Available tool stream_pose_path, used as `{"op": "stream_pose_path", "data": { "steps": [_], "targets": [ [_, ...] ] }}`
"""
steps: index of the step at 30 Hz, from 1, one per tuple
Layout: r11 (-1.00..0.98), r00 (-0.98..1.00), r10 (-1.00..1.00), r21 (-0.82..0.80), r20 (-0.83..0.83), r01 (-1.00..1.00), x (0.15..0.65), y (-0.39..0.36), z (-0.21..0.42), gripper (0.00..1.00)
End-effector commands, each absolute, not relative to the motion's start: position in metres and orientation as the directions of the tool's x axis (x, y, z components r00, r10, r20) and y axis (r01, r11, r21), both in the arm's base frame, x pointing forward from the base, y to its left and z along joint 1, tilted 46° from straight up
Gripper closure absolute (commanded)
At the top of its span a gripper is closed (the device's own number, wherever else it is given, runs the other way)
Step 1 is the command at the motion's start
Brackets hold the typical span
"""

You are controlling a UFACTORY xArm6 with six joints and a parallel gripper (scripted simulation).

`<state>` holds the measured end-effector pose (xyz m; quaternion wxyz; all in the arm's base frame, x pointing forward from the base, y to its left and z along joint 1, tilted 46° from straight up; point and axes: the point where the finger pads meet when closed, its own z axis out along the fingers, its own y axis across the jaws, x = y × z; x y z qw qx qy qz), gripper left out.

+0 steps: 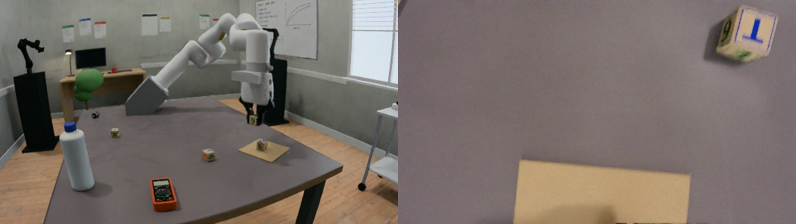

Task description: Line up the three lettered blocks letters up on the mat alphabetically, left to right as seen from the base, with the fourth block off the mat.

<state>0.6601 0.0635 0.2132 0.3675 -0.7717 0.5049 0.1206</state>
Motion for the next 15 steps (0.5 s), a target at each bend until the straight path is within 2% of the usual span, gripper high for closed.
{"op": "stream_pose_path", "data": {
  "steps": [1,6,15],
  "targets": [
    [-0.157,0.385,-0.708,-0.400,-0.592,-0.903,0.655,0.103,0.254,0.72],
    [-0.121,0.344,-0.708,-0.374,-0.617,-0.920,0.649,0.128,0.279,0.72],
    [-0.117,0.339,-0.708,-0.371,-0.620,-0.921,0.648,0.131,0.282,0.72]
  ]
}}
